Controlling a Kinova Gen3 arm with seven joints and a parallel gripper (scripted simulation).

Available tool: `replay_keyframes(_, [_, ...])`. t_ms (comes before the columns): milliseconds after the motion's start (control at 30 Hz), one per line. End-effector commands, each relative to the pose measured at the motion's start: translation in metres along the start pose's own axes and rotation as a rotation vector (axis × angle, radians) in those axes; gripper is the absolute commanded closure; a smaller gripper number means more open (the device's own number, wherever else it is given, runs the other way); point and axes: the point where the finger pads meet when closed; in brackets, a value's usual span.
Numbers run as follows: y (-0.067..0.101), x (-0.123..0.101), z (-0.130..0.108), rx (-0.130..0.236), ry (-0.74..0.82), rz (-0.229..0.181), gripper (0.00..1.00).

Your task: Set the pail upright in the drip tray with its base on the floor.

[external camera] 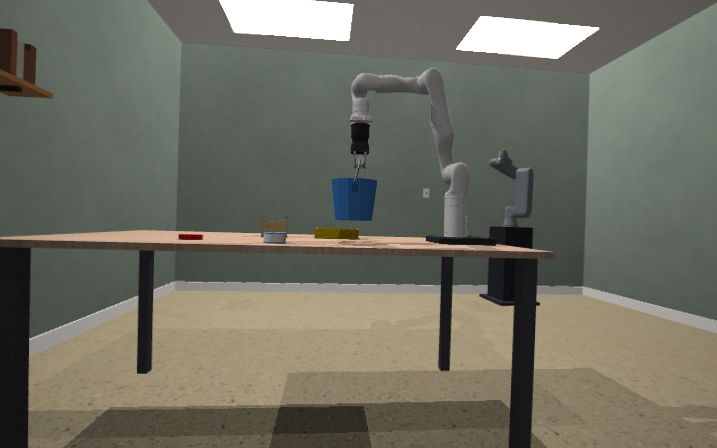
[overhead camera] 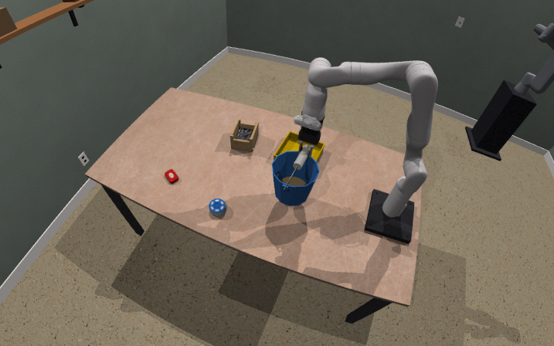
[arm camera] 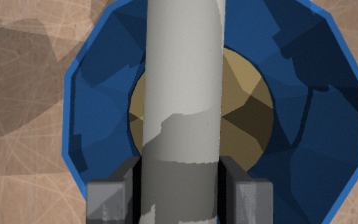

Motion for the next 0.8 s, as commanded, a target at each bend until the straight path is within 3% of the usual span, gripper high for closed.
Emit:
replay_keyframes(0, [0.006, 0.002, 0.005, 0.0, -0.001, 0.01, 1.0])
replay_keyframes(767, [0.005, 0.006, 0.032, -0.001, 0.004, 0.008, 1.0])
Point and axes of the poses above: the point where the finger pads meet when closed, its own y axis back along the fingers, its own x axis across the jaws, z = x × y, and after that the axes turned 3 degrees about y, right-handed
